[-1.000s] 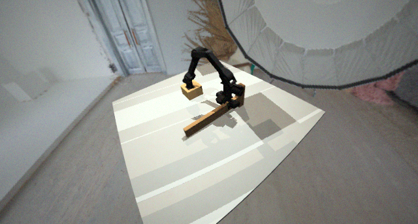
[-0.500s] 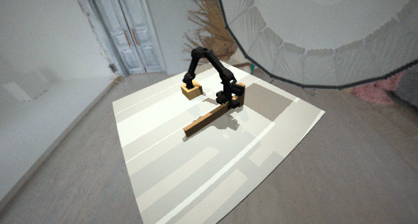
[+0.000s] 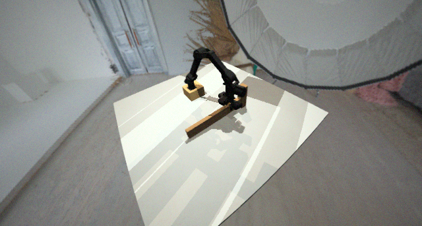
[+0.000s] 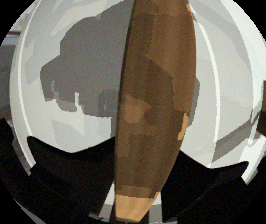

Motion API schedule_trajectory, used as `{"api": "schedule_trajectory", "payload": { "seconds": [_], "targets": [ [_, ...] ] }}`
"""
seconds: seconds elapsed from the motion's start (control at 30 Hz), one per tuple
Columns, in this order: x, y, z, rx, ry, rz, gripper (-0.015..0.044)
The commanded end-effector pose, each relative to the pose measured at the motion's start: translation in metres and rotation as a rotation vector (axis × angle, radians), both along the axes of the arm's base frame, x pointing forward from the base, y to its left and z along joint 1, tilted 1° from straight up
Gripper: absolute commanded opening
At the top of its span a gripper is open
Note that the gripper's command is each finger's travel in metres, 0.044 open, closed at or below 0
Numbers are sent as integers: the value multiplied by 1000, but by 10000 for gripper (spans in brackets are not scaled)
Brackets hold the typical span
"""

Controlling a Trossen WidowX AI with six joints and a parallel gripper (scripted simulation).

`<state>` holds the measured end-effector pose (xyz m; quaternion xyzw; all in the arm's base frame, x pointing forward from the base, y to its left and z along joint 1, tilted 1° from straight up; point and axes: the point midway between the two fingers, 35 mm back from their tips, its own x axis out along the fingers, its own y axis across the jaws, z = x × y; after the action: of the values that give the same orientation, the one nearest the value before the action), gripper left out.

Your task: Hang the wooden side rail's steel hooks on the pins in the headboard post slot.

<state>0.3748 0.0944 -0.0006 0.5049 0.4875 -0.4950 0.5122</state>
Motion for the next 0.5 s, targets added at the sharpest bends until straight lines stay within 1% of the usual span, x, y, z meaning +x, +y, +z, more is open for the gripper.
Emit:
{"api": "schedule_trajectory", "payload": {
  "seconds": [0.0, 0.47],
  "targets": [
    [1, 1, 0, 4, -6, 0, 0],
    [1, 1, -2, 4, -6, 0, 0]
  ]
}}
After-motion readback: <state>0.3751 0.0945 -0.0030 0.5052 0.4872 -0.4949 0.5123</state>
